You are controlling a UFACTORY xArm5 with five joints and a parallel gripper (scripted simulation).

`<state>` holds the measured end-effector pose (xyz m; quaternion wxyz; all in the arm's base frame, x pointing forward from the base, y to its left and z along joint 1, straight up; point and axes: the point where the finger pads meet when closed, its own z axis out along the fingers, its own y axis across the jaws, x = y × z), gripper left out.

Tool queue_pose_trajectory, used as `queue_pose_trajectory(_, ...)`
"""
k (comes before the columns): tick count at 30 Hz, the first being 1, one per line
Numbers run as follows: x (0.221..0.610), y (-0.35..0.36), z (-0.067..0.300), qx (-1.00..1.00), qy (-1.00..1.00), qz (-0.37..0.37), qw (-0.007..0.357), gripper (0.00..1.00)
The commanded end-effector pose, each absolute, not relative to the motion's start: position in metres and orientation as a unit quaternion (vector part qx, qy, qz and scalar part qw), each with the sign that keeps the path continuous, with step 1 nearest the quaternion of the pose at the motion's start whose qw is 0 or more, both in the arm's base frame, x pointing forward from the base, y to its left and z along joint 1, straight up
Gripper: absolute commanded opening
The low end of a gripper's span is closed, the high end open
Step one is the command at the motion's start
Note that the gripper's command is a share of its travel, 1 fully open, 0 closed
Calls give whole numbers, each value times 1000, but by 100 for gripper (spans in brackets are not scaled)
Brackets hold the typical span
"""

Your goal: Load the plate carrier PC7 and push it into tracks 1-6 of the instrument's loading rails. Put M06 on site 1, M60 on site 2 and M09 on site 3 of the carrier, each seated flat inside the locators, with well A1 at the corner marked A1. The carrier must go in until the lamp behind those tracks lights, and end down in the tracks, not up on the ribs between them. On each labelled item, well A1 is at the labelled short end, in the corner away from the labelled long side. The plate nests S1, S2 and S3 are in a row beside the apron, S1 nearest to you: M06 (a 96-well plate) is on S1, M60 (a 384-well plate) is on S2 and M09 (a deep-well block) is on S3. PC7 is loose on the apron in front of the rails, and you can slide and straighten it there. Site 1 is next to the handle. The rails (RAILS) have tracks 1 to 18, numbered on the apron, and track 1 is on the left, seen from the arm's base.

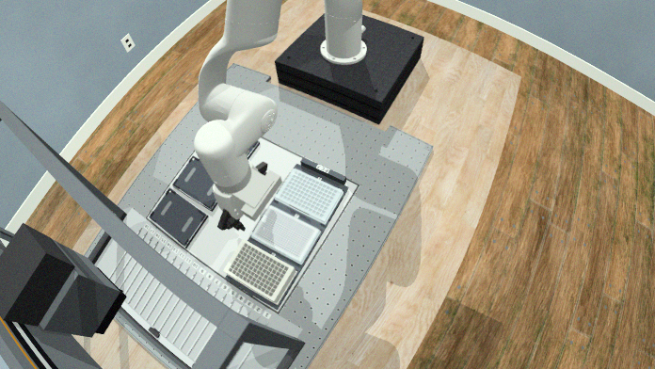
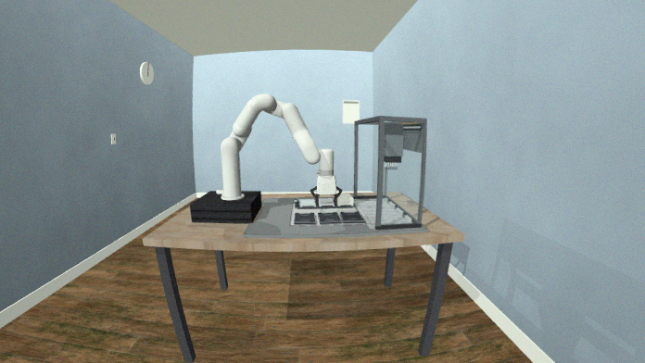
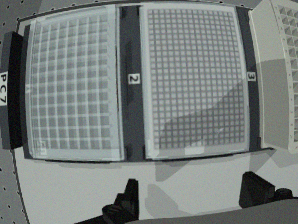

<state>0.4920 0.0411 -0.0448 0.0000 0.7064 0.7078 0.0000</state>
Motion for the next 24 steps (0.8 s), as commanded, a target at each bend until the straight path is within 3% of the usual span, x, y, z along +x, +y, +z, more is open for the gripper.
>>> queue_pose_trajectory(1,494,41,-44,706,708,4,-1,100)
queue_pose_trajectory(24,494,41,-55,706,708,4,-1,100)
